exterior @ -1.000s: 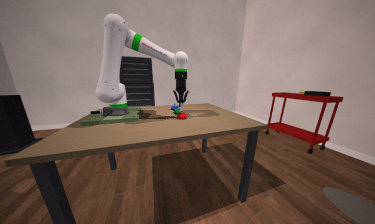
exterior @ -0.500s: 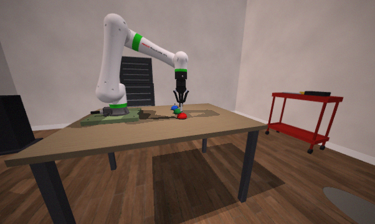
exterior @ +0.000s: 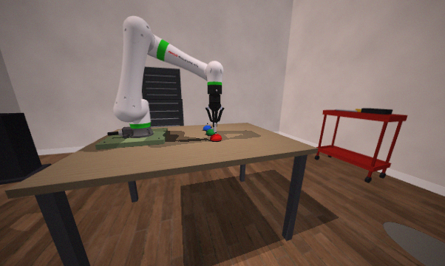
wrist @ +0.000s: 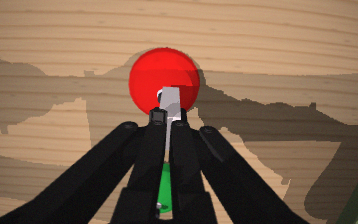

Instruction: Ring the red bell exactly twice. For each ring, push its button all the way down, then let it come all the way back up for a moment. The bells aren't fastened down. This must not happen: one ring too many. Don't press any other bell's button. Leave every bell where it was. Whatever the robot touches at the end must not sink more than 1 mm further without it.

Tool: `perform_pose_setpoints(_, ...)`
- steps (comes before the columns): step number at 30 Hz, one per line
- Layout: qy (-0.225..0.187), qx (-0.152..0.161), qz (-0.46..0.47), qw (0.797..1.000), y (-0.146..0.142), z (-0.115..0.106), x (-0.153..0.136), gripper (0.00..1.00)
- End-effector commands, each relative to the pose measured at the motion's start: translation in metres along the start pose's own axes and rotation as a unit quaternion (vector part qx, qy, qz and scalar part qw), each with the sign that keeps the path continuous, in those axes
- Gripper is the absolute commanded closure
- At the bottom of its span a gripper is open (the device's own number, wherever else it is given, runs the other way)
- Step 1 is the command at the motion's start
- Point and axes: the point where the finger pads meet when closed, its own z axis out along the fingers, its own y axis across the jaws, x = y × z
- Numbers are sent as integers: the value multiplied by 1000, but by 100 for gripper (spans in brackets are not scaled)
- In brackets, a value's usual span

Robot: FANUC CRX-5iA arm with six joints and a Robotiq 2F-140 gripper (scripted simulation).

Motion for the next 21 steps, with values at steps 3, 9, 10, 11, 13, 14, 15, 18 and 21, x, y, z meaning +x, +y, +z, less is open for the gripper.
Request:
perform_pose_setpoints(3,0,0,0,1000,0,0,0,100)
perform_pose_setpoints(9,0,0,0,1000,0,0,0,100)
perform_pose_setpoints(10,0,0,0,1000,0,-1,0,100)
perform_pose_setpoints(11,0,0,0,1000,0,-1,0,100)
perform_pose_setpoints(13,0,0,0,1000,0,-1,0,100)
perform_pose_setpoints(14,0,0,0,1000,0,-1,0,100)
perform_pose_setpoints(15,0,0,0,1000,0,-1,0,100)
perform_pose_setpoints(18,0,0,0,1000,0,-2,0,100)
perform_pose_setpoints(21,0,0,0,1000,0,-2,0,100)
